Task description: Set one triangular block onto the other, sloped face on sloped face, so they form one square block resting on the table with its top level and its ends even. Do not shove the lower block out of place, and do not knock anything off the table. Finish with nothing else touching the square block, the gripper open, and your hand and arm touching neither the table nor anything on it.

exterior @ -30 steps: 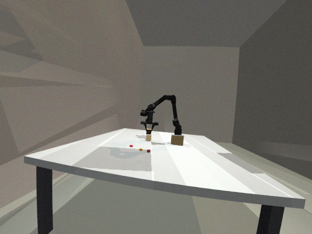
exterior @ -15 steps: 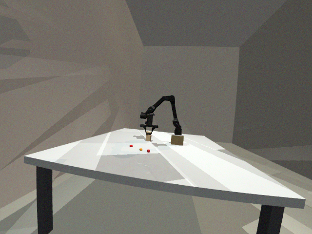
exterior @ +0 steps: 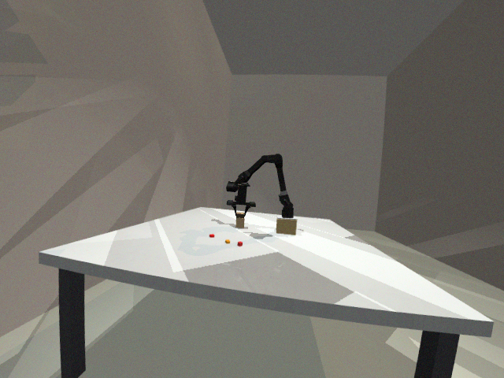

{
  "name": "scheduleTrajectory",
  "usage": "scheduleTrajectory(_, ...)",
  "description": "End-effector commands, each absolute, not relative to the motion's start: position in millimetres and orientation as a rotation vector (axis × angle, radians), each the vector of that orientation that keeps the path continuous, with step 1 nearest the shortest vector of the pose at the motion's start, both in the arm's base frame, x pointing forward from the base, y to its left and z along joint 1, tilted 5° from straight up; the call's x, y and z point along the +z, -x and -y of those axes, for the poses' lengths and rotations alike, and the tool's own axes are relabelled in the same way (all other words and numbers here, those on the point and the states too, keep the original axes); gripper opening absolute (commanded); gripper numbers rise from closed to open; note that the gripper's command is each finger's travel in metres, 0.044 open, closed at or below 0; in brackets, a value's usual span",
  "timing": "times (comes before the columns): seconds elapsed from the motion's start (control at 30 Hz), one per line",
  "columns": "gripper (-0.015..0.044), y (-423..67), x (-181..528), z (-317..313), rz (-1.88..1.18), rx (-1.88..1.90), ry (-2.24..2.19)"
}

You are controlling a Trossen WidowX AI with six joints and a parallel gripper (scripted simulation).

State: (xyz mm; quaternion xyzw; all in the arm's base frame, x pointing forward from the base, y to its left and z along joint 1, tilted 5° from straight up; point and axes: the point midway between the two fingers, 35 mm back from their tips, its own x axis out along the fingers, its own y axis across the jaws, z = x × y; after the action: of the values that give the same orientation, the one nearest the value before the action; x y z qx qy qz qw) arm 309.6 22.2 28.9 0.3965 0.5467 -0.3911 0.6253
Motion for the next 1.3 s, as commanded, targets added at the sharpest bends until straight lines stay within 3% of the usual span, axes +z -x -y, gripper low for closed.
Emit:
scheduleTrajectory(0.0,0.0000,-307.5,27.3,-20.3,-1.254,-0.906,-0.908)
scheduleTrajectory(1.27,0.0000,-306.6,19.3,-22.7,-1.257,-0.902,-0.902)
